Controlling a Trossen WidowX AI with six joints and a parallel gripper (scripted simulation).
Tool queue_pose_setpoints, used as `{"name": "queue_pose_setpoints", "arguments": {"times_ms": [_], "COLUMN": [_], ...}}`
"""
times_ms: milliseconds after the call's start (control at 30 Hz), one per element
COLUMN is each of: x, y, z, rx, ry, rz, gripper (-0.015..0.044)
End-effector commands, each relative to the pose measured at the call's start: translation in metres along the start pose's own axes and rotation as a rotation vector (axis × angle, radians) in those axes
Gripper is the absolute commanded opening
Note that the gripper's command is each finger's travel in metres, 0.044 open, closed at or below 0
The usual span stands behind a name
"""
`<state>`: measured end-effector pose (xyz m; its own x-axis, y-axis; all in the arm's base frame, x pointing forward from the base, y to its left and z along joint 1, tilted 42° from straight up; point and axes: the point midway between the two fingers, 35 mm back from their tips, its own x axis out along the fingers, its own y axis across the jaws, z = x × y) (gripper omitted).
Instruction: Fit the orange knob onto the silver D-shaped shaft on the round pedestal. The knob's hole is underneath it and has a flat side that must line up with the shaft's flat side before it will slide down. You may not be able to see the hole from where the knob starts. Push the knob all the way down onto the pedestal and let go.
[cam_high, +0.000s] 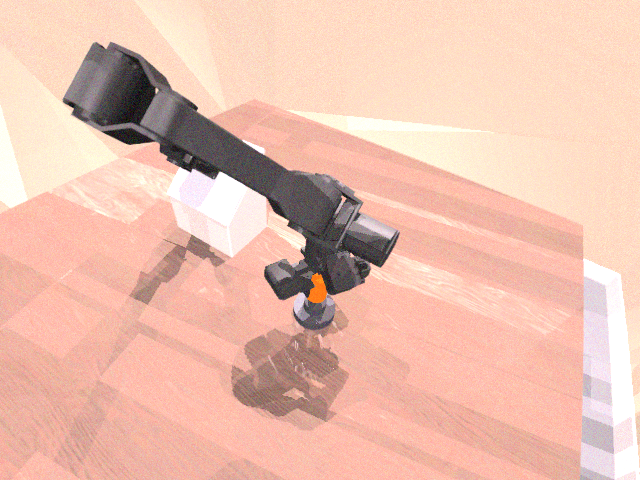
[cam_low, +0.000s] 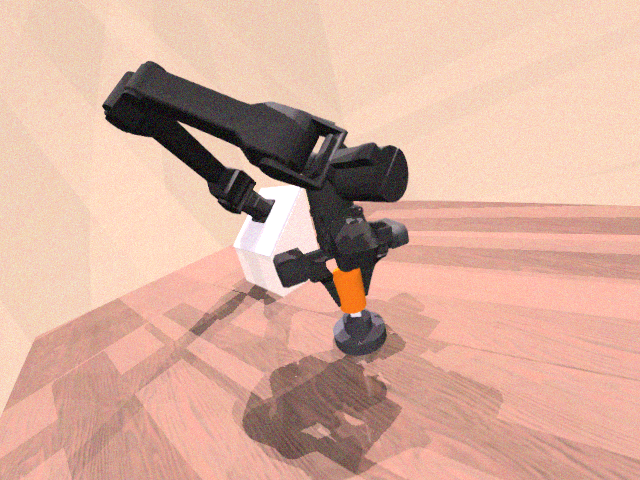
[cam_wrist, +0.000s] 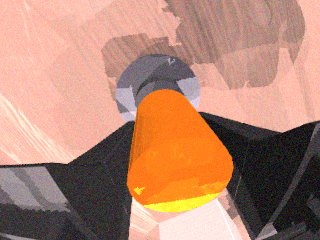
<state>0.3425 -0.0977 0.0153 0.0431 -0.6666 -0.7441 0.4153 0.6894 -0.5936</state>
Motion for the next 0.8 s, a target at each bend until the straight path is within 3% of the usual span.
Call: {"name": "queue_pose_setpoints", "arguments": {"times_ms": [0,767], "x": [-0.0023,0.0030], "y": [0.0004,0.0010], "z": [0.0025,0.0005], "rx": [0.115,0.126], "ry": [-0.005,-0.005], "rz": [0.001,0.001], "gripper": [0.0000,0.0000]}}
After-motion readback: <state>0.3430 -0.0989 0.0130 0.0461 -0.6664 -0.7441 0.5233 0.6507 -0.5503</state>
